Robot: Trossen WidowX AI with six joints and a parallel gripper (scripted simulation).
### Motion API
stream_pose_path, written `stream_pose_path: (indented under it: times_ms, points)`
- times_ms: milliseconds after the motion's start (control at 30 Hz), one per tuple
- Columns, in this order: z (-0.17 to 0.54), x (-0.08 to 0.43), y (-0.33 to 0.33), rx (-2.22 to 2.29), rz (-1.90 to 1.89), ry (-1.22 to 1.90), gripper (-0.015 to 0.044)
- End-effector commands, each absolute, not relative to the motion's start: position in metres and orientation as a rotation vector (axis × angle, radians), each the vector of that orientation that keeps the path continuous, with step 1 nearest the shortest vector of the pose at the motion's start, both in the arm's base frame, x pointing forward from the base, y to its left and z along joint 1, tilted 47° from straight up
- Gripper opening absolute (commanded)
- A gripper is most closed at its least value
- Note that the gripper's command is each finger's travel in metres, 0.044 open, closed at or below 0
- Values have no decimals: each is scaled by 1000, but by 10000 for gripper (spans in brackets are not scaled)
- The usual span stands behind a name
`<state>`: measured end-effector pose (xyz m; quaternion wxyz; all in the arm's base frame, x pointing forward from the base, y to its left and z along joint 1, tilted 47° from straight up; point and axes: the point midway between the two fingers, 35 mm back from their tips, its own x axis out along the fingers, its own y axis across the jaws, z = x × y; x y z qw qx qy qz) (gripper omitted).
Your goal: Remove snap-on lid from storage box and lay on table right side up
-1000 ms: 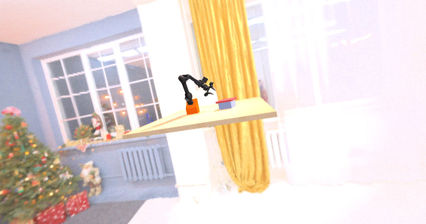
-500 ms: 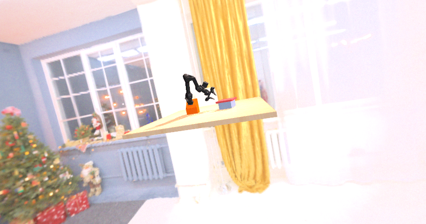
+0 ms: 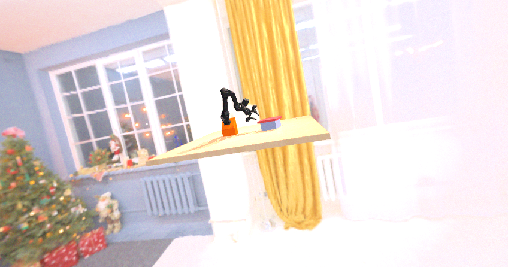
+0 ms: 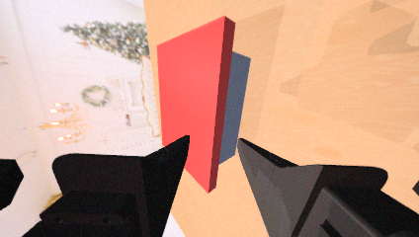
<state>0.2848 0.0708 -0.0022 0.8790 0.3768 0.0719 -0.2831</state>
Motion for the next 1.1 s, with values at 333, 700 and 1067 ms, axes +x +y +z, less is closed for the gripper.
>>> stream_pose_path:
  times_ms: [333,700,1067]
  points:
    - [-12,305,62,785,-593,158,235]
    - [-17,320,53,783,-589,154,235]
    - [-21,333,43,778,-583,144,235]
